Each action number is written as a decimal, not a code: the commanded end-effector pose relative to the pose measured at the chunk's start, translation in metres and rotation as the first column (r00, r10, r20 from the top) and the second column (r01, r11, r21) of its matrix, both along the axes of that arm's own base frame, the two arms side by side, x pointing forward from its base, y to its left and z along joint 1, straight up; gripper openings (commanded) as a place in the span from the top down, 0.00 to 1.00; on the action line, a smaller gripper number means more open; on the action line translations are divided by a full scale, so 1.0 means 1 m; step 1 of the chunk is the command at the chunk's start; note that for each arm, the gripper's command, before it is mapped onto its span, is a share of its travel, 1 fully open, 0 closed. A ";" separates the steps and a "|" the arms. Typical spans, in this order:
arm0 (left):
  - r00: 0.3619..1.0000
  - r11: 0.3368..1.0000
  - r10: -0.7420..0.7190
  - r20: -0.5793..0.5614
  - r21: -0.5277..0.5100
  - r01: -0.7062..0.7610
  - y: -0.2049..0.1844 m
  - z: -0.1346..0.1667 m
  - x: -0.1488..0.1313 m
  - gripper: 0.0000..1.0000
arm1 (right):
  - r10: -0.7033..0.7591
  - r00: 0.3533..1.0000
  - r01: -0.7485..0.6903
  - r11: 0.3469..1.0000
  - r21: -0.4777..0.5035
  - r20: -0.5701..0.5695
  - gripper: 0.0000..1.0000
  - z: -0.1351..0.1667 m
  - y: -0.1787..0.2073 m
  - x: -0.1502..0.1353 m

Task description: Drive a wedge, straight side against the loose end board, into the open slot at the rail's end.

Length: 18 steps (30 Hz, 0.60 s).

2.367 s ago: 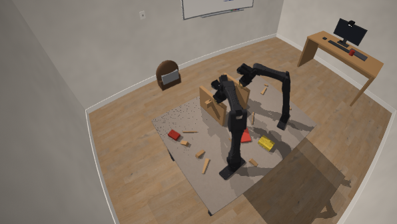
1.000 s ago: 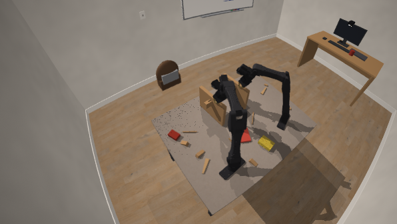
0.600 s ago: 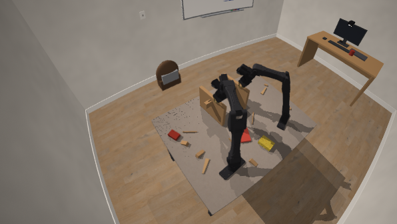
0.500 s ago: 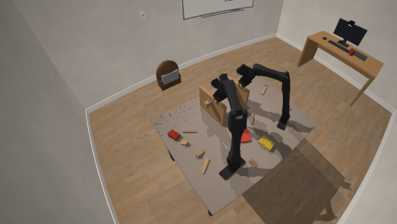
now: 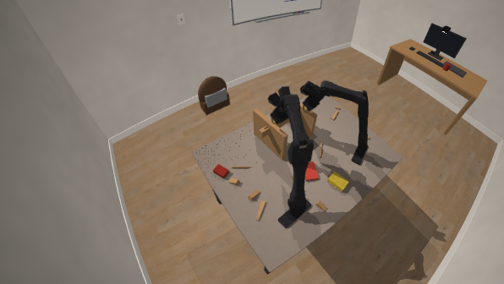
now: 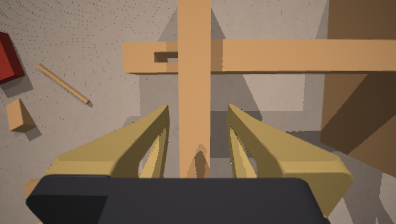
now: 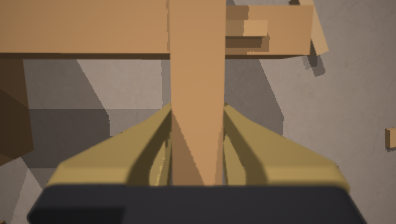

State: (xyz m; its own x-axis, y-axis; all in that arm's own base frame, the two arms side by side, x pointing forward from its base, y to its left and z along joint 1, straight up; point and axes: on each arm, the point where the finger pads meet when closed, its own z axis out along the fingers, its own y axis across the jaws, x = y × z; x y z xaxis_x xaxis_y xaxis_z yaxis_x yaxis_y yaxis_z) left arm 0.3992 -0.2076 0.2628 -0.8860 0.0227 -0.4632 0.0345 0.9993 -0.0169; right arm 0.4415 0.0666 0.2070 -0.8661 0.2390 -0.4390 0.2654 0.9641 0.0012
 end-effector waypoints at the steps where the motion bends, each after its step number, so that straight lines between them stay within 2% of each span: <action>1: 1.000 1.000 0.002 -0.001 0.011 -0.002 0.001 0.019 0.000 0.60 | -0.001 0.993 0.000 1.000 0.013 0.117 1.00 0.037 -0.002 0.008; 12: 1.000 1.000 -0.001 0.024 -0.004 0.002 -0.002 0.028 0.002 0.60 | -0.001 0.993 0.000 1.000 0.013 0.117 1.00 0.037 -0.002 0.008; 15: 0.998 1.000 -0.002 0.059 -0.025 0.003 0.001 0.044 -0.003 0.60 | -0.001 0.993 0.000 1.000 0.013 0.117 1.00 0.037 -0.002 0.008; 18: 0.999 1.000 -0.001 0.042 -0.016 0.002 0.001 0.037 -0.002 0.60 | -0.001 0.993 0.000 1.000 0.013 0.117 1.00 0.037 -0.002 0.008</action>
